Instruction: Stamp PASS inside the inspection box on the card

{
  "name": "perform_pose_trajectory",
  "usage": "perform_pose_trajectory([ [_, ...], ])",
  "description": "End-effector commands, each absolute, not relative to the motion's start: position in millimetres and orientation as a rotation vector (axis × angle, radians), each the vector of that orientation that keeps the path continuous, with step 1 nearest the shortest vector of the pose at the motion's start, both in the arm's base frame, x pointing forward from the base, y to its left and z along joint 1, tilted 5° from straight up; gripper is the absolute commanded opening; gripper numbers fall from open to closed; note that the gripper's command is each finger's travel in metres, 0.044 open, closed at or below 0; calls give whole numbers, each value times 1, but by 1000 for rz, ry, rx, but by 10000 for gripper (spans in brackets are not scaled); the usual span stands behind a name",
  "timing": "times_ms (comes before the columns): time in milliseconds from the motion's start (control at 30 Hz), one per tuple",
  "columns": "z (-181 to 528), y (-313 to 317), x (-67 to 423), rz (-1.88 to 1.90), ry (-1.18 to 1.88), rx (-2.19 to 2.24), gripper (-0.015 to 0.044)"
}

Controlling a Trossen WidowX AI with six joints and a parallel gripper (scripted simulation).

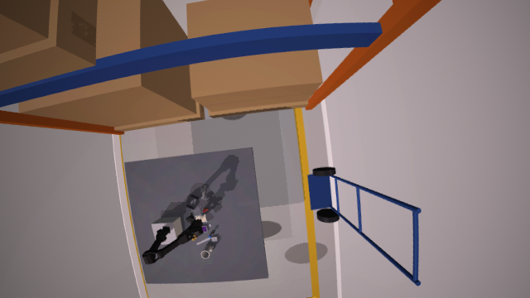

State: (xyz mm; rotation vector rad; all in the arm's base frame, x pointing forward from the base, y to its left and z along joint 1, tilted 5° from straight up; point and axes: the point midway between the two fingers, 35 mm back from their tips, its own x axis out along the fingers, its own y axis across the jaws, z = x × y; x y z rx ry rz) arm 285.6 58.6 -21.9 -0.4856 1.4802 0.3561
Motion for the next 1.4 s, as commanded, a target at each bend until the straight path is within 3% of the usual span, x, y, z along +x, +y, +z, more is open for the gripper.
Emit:
perform_pose_trajectory([
  [0,-26,58,285,359,1482,-493,0],
  [1367,-49,55,284,358,1481,-493,0],
])
